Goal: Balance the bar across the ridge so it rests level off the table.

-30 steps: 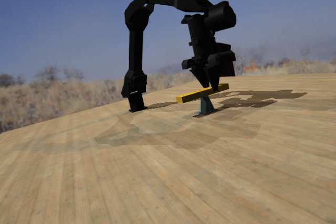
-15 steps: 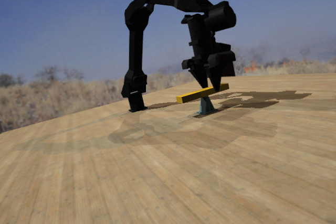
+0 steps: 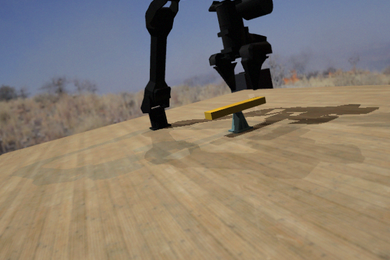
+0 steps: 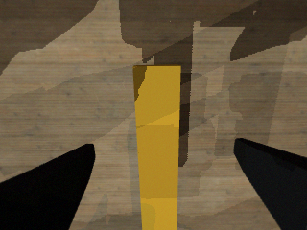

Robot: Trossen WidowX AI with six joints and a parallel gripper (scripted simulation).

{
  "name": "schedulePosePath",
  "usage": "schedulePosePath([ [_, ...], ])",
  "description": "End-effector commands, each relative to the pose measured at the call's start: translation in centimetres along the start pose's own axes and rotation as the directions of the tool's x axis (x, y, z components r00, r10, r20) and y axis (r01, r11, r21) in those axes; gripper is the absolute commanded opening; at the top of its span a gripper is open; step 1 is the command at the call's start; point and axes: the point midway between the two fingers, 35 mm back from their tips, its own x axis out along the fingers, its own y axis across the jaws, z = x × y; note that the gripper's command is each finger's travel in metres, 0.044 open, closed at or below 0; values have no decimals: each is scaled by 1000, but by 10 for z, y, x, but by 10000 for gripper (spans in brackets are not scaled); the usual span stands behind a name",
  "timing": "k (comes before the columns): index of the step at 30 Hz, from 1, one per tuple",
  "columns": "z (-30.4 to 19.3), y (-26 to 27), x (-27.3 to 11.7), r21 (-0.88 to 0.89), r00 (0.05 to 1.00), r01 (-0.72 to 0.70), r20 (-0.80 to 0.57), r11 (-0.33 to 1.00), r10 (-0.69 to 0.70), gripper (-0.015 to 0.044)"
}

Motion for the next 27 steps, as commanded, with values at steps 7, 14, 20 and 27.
schedulePosePath([
  [7,-2,4,-60,1,1000,8,3,1000,-8,440],
  [14,-2,4,-60,1,1000,8,3,1000,-8,440],
  [20,-2,4,-60,1,1000,8,3,1000,-8,440],
  [27,-2,4,-60,1,1000,8,3,1000,-8,440],
])
